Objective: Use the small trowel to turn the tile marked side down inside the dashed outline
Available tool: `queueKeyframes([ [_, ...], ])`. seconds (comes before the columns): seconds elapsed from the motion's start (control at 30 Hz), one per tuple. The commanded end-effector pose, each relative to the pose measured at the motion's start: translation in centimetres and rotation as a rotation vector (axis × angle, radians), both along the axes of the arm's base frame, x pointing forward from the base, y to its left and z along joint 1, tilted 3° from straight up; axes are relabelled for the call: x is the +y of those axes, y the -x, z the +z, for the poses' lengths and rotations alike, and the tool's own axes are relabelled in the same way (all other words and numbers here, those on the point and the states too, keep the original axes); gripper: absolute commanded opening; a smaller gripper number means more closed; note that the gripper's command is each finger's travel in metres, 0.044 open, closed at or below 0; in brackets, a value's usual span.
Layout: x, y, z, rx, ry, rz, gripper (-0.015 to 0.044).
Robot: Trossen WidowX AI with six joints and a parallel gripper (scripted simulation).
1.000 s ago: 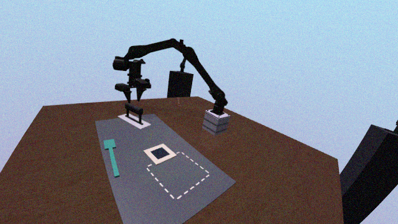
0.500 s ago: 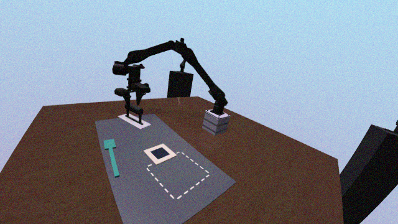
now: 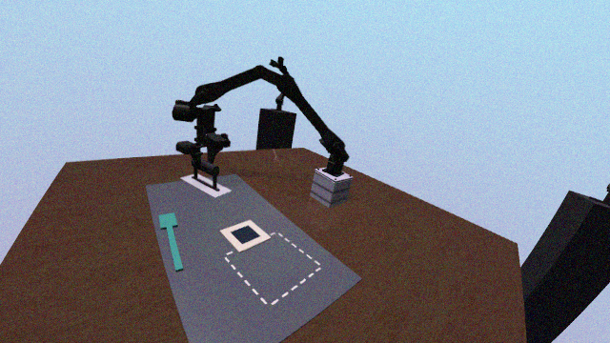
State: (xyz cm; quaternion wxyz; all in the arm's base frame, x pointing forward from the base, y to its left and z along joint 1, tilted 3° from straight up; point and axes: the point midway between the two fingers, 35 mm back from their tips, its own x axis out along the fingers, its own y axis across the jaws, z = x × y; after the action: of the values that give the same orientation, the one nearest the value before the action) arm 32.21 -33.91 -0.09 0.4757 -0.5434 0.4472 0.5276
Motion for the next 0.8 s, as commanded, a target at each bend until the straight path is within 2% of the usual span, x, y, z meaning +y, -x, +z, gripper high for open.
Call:
queueKeyframes([
  [0.0,0.02,0.01,-0.12,0.0,0.0,0.005,0.0139],
  [0.77,0.02,0.01,-0.12,0.001,0.0,0.0,0.013],
])
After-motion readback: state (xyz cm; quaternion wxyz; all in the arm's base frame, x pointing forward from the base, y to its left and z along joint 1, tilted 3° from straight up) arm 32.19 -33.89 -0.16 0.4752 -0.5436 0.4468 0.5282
